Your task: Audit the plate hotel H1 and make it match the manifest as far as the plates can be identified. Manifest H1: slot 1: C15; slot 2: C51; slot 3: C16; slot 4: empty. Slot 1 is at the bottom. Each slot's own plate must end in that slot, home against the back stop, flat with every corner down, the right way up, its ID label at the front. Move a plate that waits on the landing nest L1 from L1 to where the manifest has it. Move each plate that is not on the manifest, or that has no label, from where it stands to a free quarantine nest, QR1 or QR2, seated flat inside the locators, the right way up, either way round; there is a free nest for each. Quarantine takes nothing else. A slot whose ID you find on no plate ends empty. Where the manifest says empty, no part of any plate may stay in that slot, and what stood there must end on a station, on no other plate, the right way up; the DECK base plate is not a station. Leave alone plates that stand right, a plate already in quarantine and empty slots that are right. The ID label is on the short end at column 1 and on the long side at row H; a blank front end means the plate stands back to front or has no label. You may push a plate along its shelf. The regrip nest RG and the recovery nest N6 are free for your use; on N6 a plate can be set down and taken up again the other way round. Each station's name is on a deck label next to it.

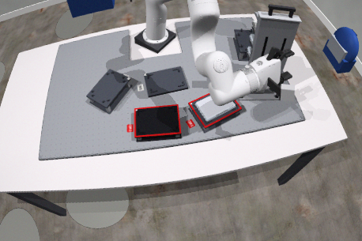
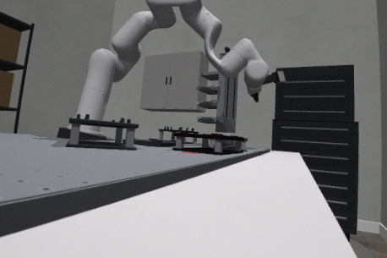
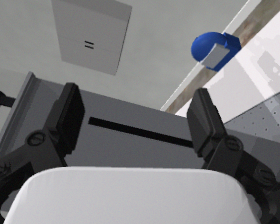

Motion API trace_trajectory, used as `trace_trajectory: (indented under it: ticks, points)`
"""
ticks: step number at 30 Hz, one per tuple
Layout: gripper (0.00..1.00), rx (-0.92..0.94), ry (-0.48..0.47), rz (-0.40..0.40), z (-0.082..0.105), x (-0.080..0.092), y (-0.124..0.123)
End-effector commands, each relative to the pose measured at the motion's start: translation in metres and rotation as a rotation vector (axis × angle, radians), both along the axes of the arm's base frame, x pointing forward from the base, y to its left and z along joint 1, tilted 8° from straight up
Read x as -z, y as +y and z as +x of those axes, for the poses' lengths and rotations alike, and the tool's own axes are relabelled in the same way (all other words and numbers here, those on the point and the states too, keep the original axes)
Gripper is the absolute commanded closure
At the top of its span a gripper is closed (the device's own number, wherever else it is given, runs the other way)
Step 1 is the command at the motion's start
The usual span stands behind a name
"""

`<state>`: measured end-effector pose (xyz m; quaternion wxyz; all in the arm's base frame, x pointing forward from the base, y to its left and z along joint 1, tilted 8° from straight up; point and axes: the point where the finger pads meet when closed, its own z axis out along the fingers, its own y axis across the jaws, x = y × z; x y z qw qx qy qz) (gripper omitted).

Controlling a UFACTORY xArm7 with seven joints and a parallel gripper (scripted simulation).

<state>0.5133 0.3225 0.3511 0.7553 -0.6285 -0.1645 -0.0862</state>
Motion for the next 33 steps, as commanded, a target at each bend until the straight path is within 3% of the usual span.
trace_trajectory:
  ticks: [1,17,33]
  points:
    - [0.00,0.000,-0.005,0.001,0.000,-0.002,0.000]
    - [0.00,0.000,-0.005,0.001,0.000,-0.002,0.000]
    - [0.00,0.000,-0.005,0.001,0.025,-0.005,-0.002]
